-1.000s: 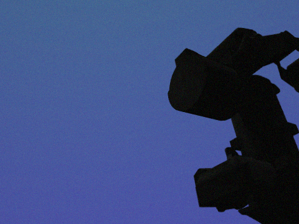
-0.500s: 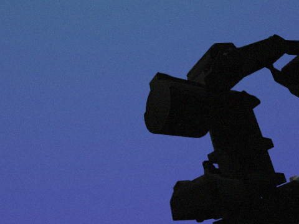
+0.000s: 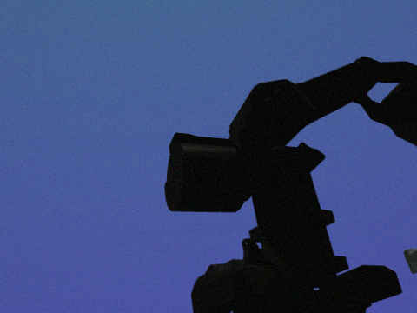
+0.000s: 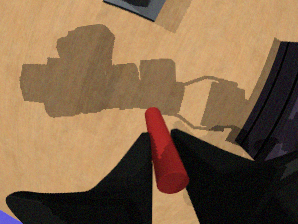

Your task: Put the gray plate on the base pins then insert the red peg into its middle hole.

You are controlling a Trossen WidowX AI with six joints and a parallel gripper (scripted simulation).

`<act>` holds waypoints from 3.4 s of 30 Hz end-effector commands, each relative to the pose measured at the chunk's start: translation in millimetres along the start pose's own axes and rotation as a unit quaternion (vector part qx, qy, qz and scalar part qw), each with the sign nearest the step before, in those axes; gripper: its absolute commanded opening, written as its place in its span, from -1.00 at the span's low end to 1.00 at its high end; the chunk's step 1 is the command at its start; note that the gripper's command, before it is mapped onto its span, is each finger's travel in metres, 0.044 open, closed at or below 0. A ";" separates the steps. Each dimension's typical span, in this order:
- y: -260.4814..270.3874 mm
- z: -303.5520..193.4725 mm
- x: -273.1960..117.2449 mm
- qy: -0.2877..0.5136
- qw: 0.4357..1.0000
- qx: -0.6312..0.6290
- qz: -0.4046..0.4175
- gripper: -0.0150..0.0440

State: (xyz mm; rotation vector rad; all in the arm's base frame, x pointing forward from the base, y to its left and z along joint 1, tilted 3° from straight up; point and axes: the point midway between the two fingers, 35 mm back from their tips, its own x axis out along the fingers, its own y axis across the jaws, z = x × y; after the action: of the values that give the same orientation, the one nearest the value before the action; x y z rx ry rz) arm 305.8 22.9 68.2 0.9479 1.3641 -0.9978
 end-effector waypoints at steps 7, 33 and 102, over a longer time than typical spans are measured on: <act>4.4 30.8 -2.7 -0.004 1.000 0.000 0.002 -0.49; 0.2 109.6 -3.6 -0.006 1.000 0.001 0.003 -0.49; -16.7 163.5 13.3 -0.004 1.000 0.004 0.001 -0.49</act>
State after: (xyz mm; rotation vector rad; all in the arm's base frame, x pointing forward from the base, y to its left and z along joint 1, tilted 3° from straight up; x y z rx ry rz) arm 340.6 -137.7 55.1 0.9487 1.3543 -1.0061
